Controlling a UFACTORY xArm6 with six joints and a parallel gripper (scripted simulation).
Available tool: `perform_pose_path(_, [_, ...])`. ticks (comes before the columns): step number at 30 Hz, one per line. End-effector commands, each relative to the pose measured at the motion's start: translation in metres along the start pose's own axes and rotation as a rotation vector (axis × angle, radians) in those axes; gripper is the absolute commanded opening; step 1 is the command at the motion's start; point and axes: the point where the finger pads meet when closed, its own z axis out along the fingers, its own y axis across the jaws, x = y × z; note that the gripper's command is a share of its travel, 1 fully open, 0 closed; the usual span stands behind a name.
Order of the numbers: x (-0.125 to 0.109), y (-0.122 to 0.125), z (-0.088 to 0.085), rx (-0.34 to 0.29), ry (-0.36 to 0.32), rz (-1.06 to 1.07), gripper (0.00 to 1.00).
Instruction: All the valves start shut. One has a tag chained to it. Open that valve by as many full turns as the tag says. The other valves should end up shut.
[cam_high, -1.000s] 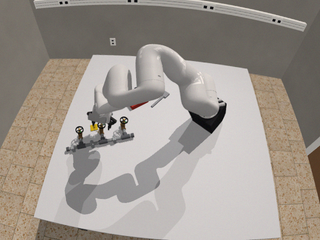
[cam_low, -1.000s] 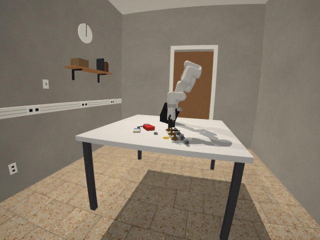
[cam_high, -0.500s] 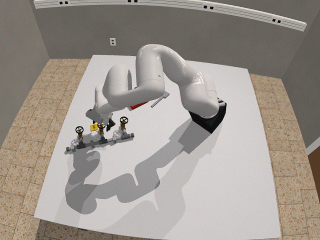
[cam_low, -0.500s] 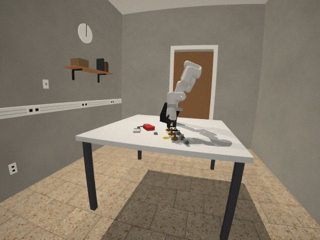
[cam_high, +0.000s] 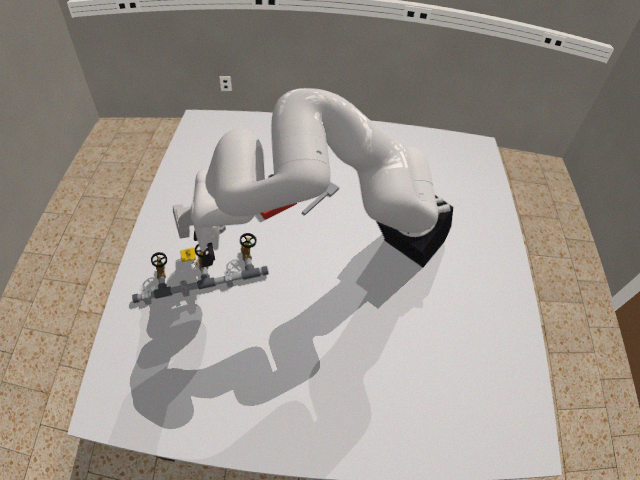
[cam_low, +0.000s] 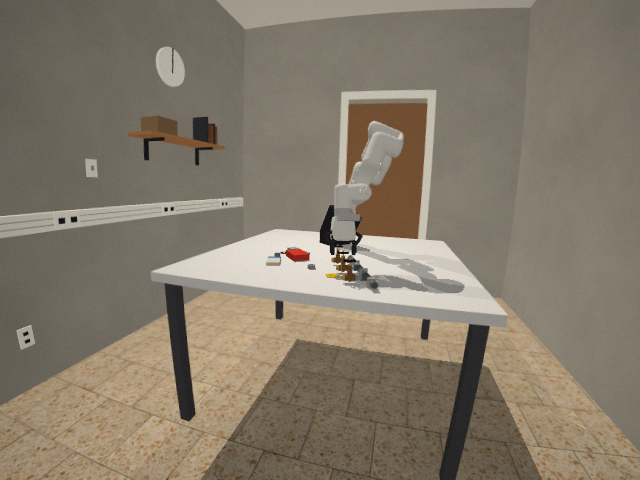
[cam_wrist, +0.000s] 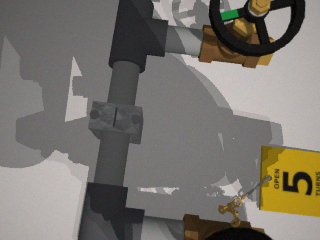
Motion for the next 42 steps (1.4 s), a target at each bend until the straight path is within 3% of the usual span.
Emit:
perform_pose_path(1, [0.0019, 0.0005, -0.0010, -0.005, -0.029, 0.277, 1.00])
perform_pose_path(11, [0.0019, 0.0005, -0.0010, -0.015, 0.005, 0.825, 1.00])
perform_pose_path(13, [0.0019, 0.0005, -0.0010, -0.015, 0.005, 0.825, 1.00])
perform_pose_path(14, [0.0019, 0.0005, -0.0010, -0.017, 0.007, 0.984, 1.00])
perform_pose_path(22, [0.0019, 0.0005, -0.0010, -0.018, 0.027, 1.357, 1.00])
perform_pose_path(28, [0.0019, 0.0005, -0.0010, -0.021, 0.024, 1.671, 1.00])
perform_pose_path(30, [0.0019, 0.0005, -0.0010, -0.021, 0.024, 1.671, 1.00])
perform_pose_path(31, [0.0019, 0.0005, -0.0010, -0.029, 0.004, 1.817, 1.00])
perform_pose_path(36, [0.0019, 0.0005, -0.0010, -0.051, -0.041, 1.975, 1.00])
perform_pose_path(42, [0.0019, 0.0005, -0.0010, -0.051, -0.041, 1.976, 1.00])
